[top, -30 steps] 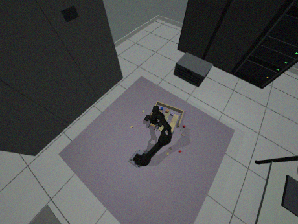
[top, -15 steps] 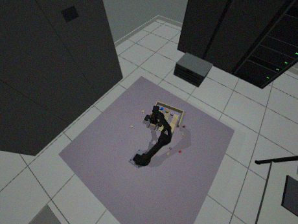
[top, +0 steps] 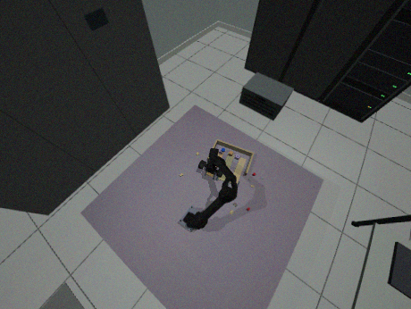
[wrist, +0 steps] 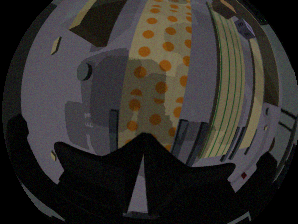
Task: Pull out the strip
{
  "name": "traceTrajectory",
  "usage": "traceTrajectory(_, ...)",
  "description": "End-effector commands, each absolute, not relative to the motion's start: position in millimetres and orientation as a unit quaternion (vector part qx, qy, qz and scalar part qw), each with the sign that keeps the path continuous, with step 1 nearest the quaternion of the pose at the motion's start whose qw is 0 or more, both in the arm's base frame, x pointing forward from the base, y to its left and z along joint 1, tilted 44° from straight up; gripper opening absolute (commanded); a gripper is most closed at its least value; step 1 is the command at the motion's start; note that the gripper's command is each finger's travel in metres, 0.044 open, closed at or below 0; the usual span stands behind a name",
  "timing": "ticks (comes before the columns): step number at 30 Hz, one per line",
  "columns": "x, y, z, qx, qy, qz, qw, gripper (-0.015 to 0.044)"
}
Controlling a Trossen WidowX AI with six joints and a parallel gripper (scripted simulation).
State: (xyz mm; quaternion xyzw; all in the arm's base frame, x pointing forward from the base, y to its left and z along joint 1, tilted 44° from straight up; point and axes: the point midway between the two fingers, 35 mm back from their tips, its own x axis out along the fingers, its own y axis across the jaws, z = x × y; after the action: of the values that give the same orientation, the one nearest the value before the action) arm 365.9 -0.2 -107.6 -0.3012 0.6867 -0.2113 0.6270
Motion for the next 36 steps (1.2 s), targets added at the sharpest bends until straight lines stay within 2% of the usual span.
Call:
traceTrajectory(1,353,-5,-109,-0.300,0.693,-0.213,0.620,0.0000)
traceTrajectory(36,302,-10,-102,-0.301,0.694,-0.213,0.618,0.0000)
